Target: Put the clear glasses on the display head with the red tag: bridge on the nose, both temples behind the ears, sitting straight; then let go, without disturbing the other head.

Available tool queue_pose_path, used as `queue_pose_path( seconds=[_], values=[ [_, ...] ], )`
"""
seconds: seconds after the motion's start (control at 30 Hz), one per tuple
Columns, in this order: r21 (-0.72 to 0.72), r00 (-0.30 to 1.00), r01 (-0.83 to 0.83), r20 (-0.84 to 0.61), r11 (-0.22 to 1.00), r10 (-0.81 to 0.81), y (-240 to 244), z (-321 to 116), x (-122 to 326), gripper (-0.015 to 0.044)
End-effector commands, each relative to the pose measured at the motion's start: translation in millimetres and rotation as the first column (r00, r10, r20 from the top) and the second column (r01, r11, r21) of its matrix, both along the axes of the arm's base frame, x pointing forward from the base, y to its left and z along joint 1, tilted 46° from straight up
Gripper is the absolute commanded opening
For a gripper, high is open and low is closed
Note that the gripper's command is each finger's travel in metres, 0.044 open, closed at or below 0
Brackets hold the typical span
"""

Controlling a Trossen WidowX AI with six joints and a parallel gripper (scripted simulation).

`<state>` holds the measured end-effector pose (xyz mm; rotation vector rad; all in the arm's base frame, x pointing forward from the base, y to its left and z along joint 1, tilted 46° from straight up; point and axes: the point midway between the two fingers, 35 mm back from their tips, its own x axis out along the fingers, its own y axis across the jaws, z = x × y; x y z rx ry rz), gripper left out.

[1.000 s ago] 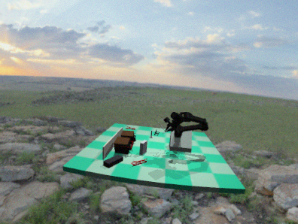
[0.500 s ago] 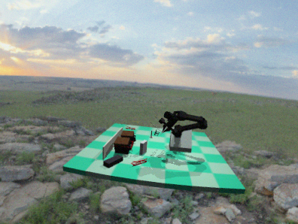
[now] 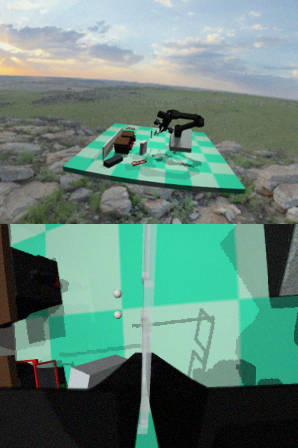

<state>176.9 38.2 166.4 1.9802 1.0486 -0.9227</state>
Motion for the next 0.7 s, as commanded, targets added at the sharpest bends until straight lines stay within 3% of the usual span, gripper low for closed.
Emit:
queue_pose_path(
  seconds=[0.0, 0.67],
  values=[
    [0.001, 0.999, -0.038, -0.011, 0.999, 0.038, -2, -2, 8, 0.0],
    [0.061, 0.969, -0.225, -0.092, 0.973, 0.23, -17, -38, 44, 0.0]
  ],
)
